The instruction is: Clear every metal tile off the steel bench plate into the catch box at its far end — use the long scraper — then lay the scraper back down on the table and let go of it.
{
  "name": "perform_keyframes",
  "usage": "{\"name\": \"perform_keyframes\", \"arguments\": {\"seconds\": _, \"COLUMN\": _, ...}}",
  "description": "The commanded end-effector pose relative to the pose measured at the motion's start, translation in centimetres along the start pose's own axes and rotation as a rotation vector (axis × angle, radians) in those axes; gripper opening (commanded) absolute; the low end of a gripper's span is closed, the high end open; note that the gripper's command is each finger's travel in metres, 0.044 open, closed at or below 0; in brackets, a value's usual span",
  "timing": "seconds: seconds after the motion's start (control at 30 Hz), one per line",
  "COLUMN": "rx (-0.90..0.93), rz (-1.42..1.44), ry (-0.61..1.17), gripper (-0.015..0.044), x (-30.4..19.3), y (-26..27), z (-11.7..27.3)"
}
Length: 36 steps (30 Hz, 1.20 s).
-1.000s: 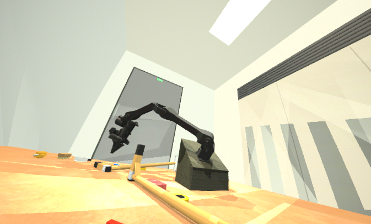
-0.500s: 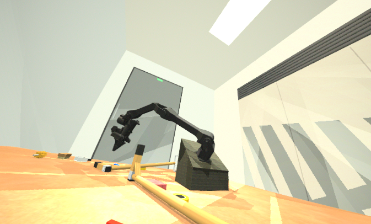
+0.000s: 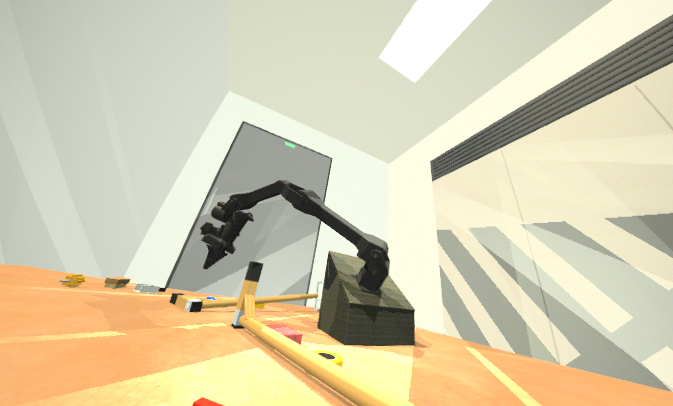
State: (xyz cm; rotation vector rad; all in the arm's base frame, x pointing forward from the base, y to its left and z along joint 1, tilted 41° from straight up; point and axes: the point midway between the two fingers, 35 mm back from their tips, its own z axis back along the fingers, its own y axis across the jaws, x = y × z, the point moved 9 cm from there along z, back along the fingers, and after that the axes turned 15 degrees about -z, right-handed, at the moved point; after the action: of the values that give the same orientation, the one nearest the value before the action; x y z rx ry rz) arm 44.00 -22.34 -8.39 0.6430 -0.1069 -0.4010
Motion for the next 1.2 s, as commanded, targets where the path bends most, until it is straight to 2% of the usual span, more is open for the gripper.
{"name": "perform_keyframes", "arguments": {"seconds": 0.0, "rx": 0.000, "rz": 0.067, "ry": -0.012, "gripper": 0.0000, "x": 0.3, "y": 1.9, "z": 1.3}}
{"name": "perform_keyframes", "arguments": {"seconds": 1.17, "rx": 0.026, "rz": 0.554, "ry": 0.039, "gripper": 0.0000, "x": -3.7, "y": 14.6, "z": 5.4}}
